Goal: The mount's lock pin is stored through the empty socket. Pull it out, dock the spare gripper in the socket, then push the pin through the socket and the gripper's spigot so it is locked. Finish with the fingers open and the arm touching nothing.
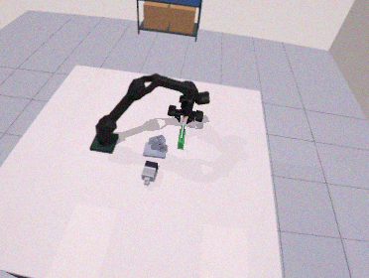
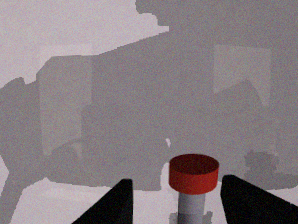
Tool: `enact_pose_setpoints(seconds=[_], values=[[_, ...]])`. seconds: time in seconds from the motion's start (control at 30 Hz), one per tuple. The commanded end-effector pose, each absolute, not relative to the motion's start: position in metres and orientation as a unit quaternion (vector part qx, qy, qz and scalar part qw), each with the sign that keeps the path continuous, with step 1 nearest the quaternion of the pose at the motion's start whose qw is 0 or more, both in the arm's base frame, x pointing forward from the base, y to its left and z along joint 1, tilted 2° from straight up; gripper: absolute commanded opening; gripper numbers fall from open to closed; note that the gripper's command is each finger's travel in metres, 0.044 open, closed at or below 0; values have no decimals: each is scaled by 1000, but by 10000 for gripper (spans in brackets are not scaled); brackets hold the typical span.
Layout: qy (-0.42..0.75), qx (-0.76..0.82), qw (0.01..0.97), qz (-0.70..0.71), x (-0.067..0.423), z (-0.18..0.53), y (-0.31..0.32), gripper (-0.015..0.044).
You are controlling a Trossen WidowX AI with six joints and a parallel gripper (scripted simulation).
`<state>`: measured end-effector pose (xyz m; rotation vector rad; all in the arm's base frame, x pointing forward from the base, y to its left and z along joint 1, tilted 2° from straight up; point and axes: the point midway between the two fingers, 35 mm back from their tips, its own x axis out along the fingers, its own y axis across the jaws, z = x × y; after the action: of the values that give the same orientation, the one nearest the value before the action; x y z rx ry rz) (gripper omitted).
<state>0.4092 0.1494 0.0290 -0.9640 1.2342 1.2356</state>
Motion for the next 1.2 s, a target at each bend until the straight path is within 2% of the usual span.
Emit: enact_pose_setpoints(seconds=[0.0, 1.17], values=[[520, -406, 543, 520, 409, 32, 149, 200], [541, -395, 522, 528, 397, 102, 146, 200]])
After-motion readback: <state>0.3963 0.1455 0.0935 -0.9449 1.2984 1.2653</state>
